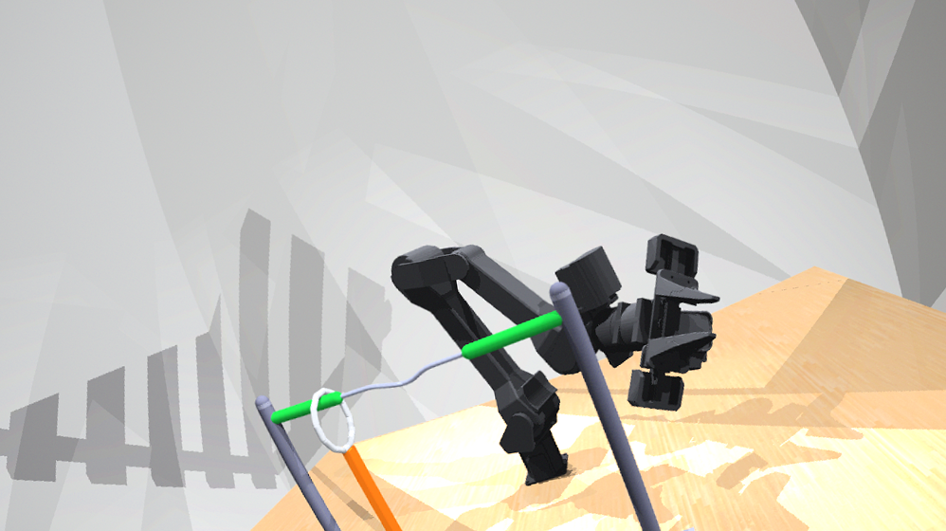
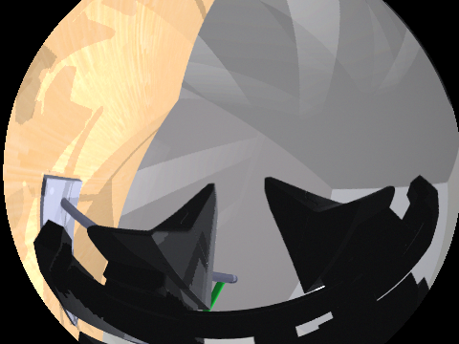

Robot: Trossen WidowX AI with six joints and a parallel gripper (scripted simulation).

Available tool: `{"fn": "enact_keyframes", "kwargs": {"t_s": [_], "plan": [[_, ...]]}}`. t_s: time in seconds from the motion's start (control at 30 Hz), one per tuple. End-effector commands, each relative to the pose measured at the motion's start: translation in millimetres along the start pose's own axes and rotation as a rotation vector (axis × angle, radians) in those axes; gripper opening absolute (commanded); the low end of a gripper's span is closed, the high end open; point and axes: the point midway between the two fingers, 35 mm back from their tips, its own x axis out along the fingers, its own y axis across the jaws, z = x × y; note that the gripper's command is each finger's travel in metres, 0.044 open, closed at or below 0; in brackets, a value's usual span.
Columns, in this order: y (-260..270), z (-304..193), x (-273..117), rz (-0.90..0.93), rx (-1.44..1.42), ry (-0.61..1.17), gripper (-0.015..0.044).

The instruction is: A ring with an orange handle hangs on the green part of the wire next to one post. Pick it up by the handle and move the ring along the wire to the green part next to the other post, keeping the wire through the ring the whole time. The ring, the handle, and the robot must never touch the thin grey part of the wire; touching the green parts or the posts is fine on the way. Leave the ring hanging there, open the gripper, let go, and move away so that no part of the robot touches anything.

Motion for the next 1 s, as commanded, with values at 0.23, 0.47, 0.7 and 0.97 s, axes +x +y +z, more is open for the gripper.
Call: {"fn": "enact_keyframes", "kwargs": {"t_s": [0.23,0.47,0.7,0.97], "plan": [[58,-51,8,0.104,0.245,0.044,0.0160],[91,-82,2,0.165,0.416,0.090,0.0160],[122,-110,-12,0.220,0.606,0.150,0.0160],[154,-138,-38,0.268,0.864,0.247,0.0160]]}}
